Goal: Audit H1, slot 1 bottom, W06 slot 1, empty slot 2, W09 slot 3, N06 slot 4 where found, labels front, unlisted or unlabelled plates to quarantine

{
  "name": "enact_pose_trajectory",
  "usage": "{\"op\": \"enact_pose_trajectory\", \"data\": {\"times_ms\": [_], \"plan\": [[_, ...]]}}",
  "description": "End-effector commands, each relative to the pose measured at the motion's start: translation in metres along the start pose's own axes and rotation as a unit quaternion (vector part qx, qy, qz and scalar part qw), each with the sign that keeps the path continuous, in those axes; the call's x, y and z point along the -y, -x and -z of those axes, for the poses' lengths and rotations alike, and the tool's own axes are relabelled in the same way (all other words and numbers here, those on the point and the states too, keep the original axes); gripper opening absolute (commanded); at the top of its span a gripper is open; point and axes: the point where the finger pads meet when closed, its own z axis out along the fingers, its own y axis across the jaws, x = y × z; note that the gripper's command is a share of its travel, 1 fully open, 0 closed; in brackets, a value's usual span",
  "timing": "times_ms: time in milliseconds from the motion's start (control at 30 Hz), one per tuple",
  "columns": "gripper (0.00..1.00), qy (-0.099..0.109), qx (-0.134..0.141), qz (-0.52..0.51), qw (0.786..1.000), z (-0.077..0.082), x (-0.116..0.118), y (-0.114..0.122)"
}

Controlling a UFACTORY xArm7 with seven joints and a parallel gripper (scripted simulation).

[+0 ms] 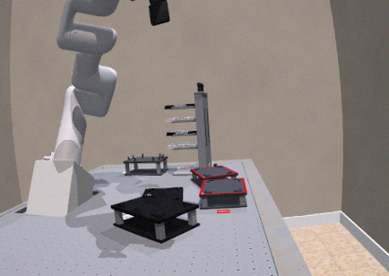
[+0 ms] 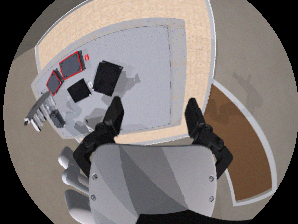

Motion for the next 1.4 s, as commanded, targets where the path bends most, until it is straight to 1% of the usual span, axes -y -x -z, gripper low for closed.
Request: {"op": "enact_pose_trajectory", "data": {"times_ms": [0,133,200,700,767,1267,1367], "plan": [[1.0,-0.078,0.067,-0.001,0.995,0.004,0.009,-0.009],[1.0,-0.078,0.067,-0.001,0.995,0.004,0.02,-0.017],[1.0,-0.078,0.067,-0.001,0.995,0.004,0.02,-0.017],[1.0,-0.078,0.067,-0.001,0.995,0.009,0.065,-0.037],[1.0,-0.078,0.067,-0.001,0.995,0.009,0.065,-0.037],[1.0,-0.078,0.067,-0.001,0.995,0.013,0.111,-0.056],[1.0,-0.078,0.067,-0.001,0.995,0.014,0.114,-0.057]]}}
